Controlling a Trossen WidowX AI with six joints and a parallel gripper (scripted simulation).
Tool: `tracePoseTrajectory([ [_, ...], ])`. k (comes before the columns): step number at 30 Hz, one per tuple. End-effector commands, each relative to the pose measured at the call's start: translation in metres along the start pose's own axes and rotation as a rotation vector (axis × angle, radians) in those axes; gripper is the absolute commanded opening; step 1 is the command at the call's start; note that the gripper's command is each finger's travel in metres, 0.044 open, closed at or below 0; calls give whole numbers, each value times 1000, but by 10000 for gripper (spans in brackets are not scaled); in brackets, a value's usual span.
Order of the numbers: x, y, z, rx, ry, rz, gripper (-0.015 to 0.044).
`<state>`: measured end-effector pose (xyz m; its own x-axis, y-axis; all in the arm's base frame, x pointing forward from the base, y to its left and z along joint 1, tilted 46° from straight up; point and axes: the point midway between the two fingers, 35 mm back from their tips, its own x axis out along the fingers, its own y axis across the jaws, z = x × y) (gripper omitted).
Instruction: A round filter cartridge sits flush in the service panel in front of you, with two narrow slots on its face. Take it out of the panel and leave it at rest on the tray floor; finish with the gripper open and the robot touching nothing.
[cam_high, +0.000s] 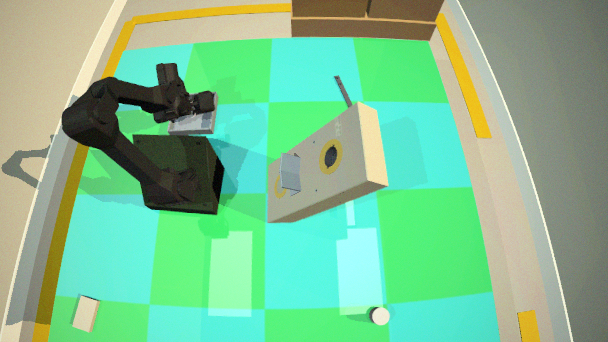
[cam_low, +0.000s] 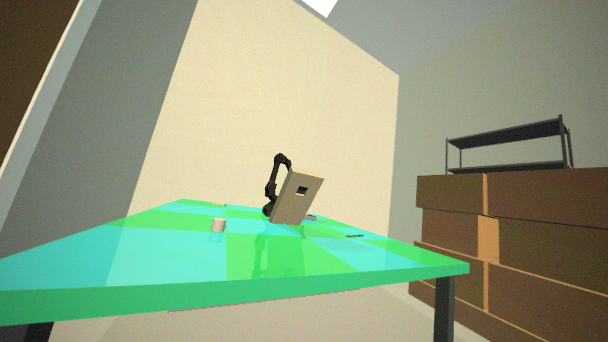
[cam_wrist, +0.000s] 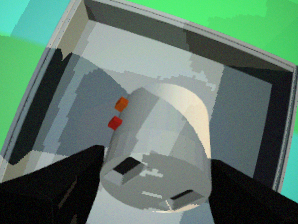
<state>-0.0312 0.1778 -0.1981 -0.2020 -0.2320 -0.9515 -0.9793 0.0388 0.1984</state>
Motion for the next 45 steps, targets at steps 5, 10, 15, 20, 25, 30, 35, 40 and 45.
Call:
tracePoseTrajectory([
  [5, 0, 0, 1, -1, -2, 0, 394],
  [10, -2, 0, 2, -1, -2, 0, 440],
  [15, -59, 0, 34, 0, -2, -1, 440],
  [20, -50, 0, 33, 4, -12, 3, 440],
  [25, -50, 0, 33, 4, -12, 3, 440],
  [30, -50, 0, 33, 4, -12, 3, 440],
  [35, -50, 0, 33, 4, -12, 3, 440],
  [40, -50, 0, 33, 4, -12, 3, 440],
  [45, -50, 0, 33, 4, -12, 3, 440],
])
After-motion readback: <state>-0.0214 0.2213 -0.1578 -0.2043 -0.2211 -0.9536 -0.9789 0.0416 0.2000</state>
